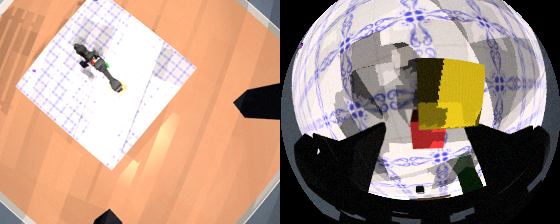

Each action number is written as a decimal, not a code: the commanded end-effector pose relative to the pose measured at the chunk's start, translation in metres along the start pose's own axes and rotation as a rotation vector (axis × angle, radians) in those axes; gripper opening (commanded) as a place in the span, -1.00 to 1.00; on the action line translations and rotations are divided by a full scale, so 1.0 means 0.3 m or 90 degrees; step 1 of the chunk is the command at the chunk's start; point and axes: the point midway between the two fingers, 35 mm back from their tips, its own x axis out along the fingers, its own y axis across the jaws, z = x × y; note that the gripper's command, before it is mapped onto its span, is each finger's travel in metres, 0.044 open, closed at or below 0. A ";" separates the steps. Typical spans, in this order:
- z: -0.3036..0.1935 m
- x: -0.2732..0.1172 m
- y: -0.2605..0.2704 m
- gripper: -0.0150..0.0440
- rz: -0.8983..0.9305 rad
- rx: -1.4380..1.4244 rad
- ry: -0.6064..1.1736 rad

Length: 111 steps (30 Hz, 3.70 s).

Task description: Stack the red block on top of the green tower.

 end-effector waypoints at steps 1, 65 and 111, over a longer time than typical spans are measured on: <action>0.000 0.005 -0.003 1.00 -0.004 -0.003 0.000; -0.012 -0.394 -0.016 -0.49 -0.003 -0.003 0.001; -0.406 -0.293 -0.286 -0.49 -0.008 -0.004 0.007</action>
